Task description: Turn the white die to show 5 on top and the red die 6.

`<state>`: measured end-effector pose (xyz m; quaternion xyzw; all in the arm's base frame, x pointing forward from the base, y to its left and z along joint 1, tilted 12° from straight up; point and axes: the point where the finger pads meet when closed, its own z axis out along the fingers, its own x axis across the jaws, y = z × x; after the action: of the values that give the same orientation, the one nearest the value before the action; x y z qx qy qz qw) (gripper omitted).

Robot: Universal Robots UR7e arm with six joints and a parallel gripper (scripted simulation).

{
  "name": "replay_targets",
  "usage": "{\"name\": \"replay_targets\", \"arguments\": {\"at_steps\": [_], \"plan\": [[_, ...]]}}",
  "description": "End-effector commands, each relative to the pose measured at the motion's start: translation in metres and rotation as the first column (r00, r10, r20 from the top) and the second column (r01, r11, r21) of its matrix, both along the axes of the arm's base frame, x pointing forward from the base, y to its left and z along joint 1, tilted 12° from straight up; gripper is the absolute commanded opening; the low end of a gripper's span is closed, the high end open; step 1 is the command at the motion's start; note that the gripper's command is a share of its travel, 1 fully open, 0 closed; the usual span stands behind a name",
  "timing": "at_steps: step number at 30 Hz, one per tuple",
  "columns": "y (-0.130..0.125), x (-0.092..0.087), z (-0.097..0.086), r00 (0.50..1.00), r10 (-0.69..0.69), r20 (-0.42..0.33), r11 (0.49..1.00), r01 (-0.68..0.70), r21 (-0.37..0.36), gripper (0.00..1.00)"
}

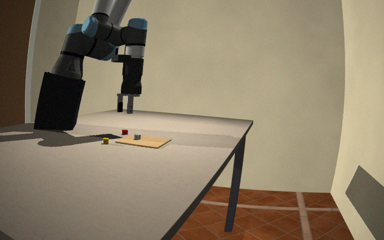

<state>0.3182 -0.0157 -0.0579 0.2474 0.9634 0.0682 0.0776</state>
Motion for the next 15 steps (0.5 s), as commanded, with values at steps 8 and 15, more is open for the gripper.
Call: {"name": "replay_targets", "arguments": {"at_steps": [8, 15], "plan": [[0.0021, -0.0016, -0.0001, 0.999, 0.039, 0.005, 0.999, -0.039, -0.008, 0.64], [0.0021, -0.0016, -0.0001, 0.999, 0.039, 0.005, 0.999, -0.039, -0.008, 0.64]]}}
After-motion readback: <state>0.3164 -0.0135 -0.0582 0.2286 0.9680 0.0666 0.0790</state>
